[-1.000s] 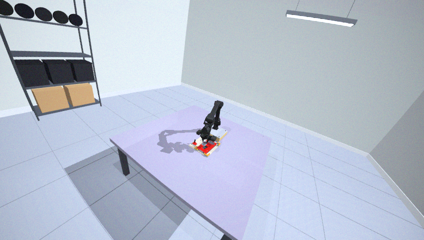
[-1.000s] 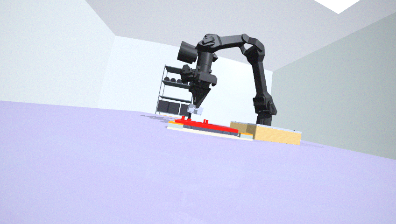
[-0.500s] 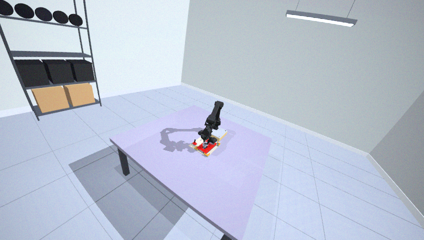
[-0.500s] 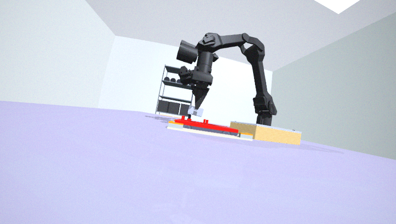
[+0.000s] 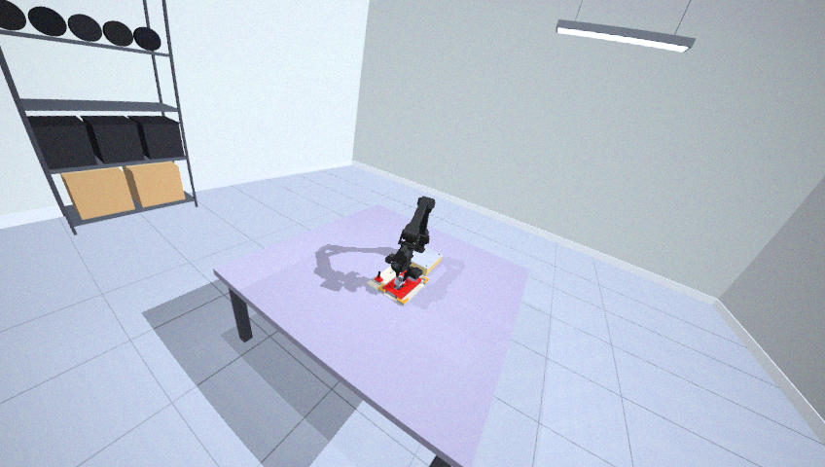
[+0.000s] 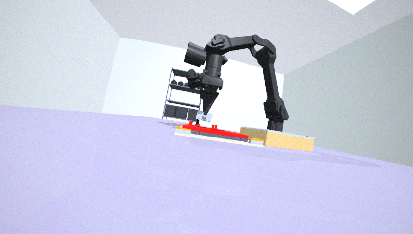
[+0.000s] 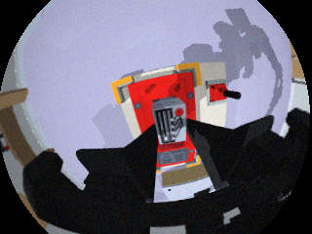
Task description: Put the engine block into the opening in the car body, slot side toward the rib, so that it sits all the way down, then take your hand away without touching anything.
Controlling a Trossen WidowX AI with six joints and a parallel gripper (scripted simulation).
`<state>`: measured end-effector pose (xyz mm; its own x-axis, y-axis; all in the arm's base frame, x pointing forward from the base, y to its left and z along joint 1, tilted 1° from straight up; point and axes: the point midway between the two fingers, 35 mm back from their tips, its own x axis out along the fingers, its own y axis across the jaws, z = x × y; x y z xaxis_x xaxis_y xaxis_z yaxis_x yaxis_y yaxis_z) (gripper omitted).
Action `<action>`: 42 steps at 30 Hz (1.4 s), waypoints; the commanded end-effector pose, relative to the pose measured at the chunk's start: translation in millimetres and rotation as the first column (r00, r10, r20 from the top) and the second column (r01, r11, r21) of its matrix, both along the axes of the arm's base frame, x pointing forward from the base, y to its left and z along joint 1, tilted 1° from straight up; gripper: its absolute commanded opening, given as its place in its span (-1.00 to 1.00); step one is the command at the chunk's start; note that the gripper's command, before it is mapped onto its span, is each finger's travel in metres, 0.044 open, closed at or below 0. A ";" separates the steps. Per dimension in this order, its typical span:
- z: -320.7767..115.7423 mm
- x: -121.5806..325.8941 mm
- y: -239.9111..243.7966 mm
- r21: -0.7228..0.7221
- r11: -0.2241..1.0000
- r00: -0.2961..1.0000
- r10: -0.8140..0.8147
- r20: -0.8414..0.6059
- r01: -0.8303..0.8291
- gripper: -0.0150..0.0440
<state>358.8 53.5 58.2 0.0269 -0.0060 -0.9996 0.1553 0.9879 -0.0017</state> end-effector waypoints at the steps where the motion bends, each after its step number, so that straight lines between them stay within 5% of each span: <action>1: -1.8 0.1 1.0 0.003 0.995 0.995 0.101 -0.005 -0.101 0.05; 11: -1.7 0.0 0.5 0.003 0.996 0.996 0.092 -0.005 -0.092 0.05; 20: -1.7 0.1 0.7 0.008 0.992 0.992 -0.126 -0.004 0.127 0.05; 42: -3.4 -0.8 0.6 0.001 0.986 0.986 0.164 -0.005 -0.164 0.05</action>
<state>358.5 53.7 56.6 0.0274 -0.0057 -0.9996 0.0306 0.9995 -0.0049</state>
